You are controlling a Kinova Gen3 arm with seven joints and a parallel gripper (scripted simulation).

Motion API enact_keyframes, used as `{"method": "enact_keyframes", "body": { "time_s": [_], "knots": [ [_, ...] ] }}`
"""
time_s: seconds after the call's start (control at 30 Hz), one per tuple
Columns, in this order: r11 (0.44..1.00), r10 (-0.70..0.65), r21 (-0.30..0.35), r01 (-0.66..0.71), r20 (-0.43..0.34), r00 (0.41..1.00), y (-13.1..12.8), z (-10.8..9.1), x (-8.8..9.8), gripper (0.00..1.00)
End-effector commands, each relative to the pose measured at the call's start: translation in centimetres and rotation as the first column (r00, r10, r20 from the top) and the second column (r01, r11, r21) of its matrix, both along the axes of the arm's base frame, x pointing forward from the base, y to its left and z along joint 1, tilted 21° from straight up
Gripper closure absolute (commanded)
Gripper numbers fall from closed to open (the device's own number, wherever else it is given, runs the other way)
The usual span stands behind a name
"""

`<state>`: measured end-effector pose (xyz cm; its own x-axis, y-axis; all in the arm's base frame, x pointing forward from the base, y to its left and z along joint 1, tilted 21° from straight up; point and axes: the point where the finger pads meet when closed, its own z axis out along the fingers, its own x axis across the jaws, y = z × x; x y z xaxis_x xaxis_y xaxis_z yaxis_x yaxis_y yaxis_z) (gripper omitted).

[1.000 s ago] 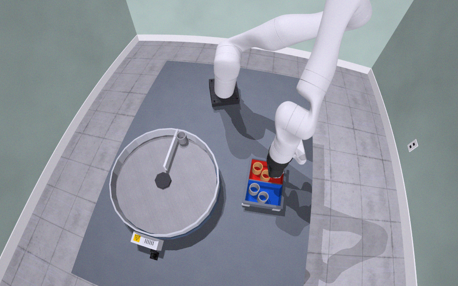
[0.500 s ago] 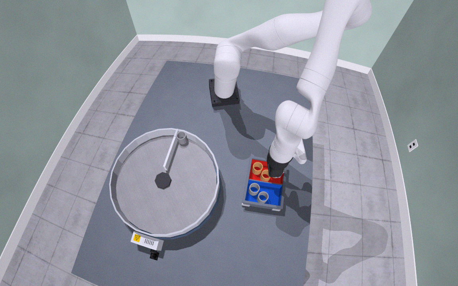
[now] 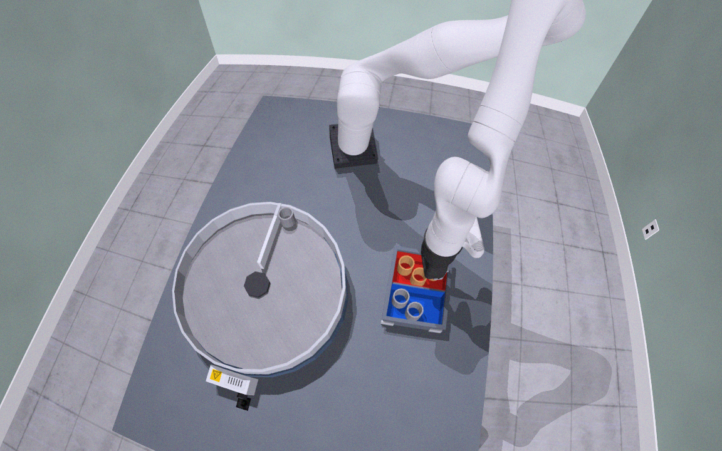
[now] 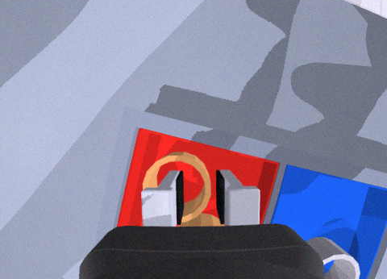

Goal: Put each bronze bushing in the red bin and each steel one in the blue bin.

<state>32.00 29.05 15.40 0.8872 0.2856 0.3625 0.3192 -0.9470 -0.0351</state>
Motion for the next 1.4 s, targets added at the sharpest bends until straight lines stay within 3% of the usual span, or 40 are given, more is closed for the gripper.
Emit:
{"method": "enact_keyframes", "body": {
  "time_s": [0.0, 1.37],
  "knots": [
    [1.0, 0.001, 0.002, -0.001, 0.001, 1.0, 0.03, 0.18, -0.03, 0.53],
    [1.0, 0.001, 0.002, -0.001, 0.001, 1.0, -0.12, 1.14, -0.38, 0.53]
  ]
}}
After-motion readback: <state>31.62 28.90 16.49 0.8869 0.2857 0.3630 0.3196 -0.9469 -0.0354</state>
